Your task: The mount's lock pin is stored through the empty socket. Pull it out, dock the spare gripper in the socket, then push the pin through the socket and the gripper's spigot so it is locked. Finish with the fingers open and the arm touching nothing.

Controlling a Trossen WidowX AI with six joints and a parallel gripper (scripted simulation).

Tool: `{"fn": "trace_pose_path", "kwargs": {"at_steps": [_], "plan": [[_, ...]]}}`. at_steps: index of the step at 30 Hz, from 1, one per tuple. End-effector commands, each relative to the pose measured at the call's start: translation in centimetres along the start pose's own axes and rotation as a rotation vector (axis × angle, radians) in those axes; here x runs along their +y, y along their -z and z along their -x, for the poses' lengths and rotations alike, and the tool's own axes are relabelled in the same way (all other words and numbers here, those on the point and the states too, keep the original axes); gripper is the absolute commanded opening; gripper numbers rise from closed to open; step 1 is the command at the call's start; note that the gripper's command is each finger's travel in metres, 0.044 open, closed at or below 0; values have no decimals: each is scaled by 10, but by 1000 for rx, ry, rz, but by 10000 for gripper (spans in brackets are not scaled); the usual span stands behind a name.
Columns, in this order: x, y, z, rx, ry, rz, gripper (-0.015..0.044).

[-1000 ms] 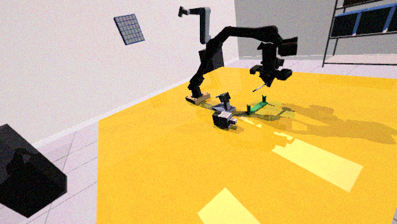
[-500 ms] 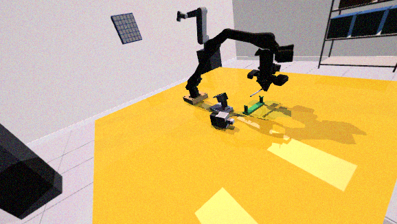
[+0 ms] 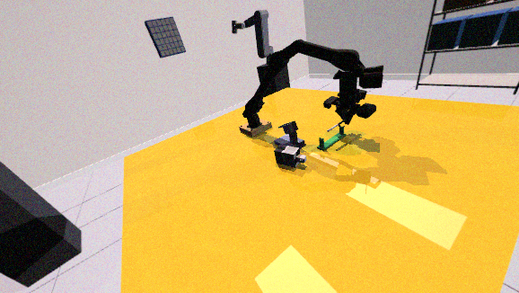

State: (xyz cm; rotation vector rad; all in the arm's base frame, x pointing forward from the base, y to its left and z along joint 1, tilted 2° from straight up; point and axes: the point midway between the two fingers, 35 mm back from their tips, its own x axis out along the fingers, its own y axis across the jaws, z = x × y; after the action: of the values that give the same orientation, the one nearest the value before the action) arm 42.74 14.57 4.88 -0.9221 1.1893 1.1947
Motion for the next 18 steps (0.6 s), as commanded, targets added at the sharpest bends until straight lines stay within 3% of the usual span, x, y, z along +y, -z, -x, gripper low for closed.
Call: {"fn": "trace_pose_path", "kwargs": {"at_steps": [1,14,18], "plan": [[0,1,-6,0,0,3,0],[-1,2,-12,0,0,3,0],[-1,2,-12,1,-2,0,105]]}}
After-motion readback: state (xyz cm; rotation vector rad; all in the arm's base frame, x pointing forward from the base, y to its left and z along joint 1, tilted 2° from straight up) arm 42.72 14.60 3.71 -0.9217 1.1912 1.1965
